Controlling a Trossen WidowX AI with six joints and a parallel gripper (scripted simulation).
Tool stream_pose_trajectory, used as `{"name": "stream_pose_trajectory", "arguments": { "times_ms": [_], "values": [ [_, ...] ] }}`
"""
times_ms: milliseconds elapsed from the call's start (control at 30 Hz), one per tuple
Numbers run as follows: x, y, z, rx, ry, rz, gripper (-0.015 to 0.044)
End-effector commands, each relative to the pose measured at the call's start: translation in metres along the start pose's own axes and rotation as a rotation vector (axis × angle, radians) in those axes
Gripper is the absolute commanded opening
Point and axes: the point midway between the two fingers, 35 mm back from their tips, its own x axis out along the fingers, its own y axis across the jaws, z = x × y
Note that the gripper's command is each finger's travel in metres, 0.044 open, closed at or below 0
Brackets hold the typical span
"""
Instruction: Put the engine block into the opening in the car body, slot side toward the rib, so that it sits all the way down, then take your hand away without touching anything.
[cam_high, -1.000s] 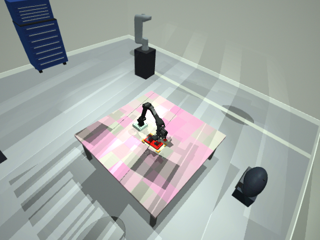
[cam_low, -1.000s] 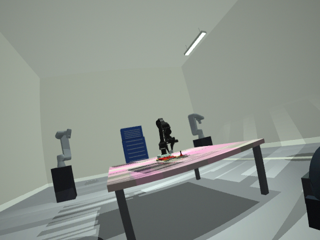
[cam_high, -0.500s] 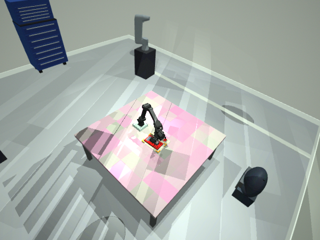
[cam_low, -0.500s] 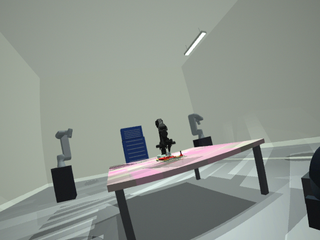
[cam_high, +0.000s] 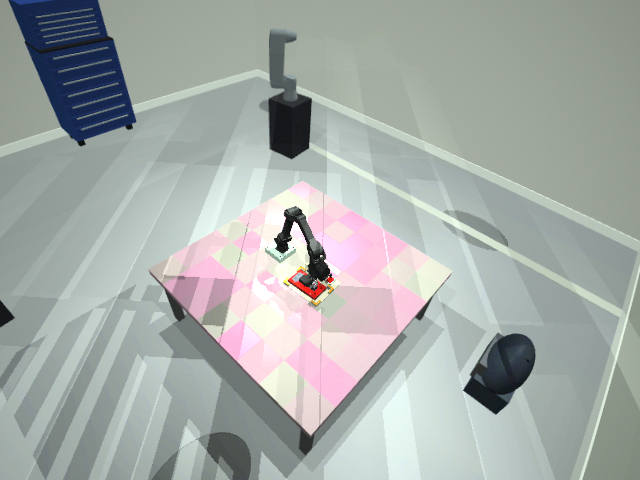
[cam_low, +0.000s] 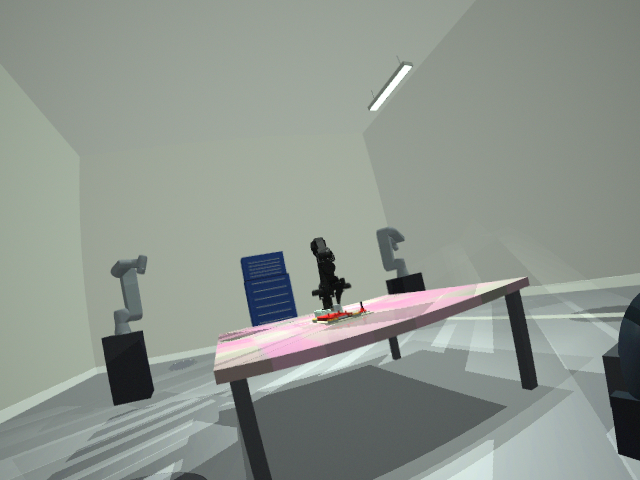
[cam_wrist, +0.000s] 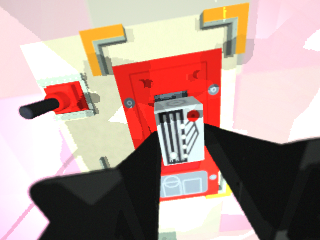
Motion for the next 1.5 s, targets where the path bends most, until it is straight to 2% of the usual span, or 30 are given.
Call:
{"name": "stream_pose_trajectory", "arguments": {
  "times_ms": [0,1467],
  "values": [
    [-0.0001,-0.0005,0.0004,0.008,-0.001,-0.004,0.0160],
    [0.0052,-0.0014,0.0002,0.014,-0.001,-0.004,0.0160]
  ]
}}
